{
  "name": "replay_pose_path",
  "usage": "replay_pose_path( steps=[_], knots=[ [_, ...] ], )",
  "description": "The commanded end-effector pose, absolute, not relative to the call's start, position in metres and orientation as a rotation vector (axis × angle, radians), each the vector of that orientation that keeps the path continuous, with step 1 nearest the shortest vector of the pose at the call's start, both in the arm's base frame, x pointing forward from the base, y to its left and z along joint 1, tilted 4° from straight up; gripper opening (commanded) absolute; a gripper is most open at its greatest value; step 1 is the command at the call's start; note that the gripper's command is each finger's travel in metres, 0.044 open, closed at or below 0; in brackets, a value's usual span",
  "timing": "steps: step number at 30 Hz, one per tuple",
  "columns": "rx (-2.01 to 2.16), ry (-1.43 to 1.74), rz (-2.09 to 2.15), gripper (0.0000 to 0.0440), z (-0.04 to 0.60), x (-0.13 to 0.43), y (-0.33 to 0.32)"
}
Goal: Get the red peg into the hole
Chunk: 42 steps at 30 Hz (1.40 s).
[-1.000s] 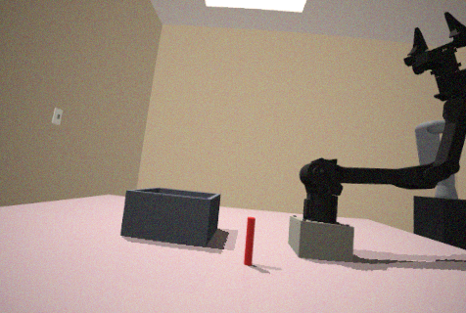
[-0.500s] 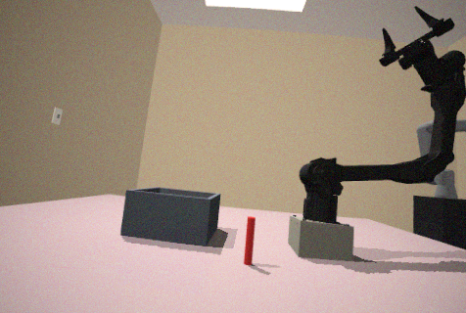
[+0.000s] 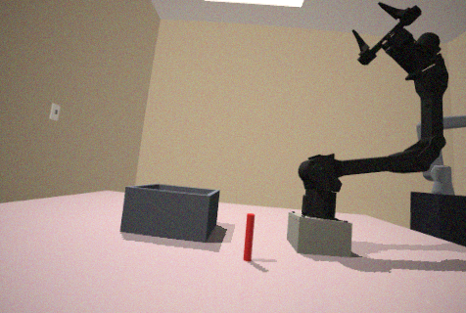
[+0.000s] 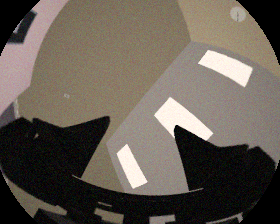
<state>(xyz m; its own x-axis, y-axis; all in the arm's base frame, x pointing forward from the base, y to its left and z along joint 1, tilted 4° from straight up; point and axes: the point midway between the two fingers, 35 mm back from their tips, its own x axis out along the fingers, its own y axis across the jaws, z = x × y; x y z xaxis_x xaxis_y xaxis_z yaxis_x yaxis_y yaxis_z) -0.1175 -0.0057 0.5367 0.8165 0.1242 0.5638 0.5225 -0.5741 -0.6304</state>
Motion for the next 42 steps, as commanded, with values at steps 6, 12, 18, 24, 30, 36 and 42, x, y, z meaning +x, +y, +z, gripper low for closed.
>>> replay_pose_path(
  steps=[6, 12, 18, 24, 30, 36, 42],
  knots=[
    [-1.918, -0.371, -0.356, 0.044, 0.521, -0.068, -0.009],
    [-1.766, -0.289, -0.228, 0.044, 0.508, -0.039, -0.011],
    [-1.609, -0.194, -0.119, 0.044, 0.493, -0.01, -0.012],
    [-1.447, -0.089, -0.027, 0.044, 0.475, 0.016, -0.013],
    [-1.284, 0.025, 0.047, 0.044, 0.456, 0.041, -0.013],
    [-1.119, 0.146, 0.105, 0.044, 0.434, 0.064, -0.012],
    [-0.954, 0.275, 0.145, 0.044, 0.411, 0.084, -0.01]
  ],
)
